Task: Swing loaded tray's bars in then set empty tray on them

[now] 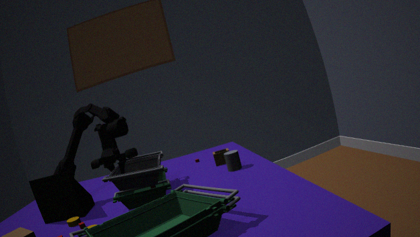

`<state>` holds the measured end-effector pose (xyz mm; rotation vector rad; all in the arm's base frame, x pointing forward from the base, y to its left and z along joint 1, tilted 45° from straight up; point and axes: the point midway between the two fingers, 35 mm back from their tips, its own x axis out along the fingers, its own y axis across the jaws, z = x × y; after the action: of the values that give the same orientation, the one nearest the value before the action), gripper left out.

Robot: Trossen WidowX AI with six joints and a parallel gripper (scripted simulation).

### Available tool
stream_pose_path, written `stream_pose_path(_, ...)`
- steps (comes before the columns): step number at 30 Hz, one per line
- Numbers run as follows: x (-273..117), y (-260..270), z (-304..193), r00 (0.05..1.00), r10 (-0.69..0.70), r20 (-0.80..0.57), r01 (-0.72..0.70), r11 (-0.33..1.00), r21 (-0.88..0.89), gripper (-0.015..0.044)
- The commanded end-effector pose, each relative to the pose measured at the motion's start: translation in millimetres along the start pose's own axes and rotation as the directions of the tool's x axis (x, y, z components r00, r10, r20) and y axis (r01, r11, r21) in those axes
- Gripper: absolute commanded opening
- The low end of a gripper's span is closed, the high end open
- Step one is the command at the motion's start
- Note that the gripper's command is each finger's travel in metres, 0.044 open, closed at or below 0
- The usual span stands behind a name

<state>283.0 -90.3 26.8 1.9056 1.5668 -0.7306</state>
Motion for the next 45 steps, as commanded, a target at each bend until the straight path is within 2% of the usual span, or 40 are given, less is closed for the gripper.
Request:
stream_pose_path(1, 6.2, -2.9, -4.8, 1.0, -0.024, -0.006, 0.024, 1.0, -0.01, 0.0)
stream_pose_path(45, 6.2, -2.9, -4.8, 1.0, -0.024, -0.006, 0.024, 1.0, -0.01, 0.0)
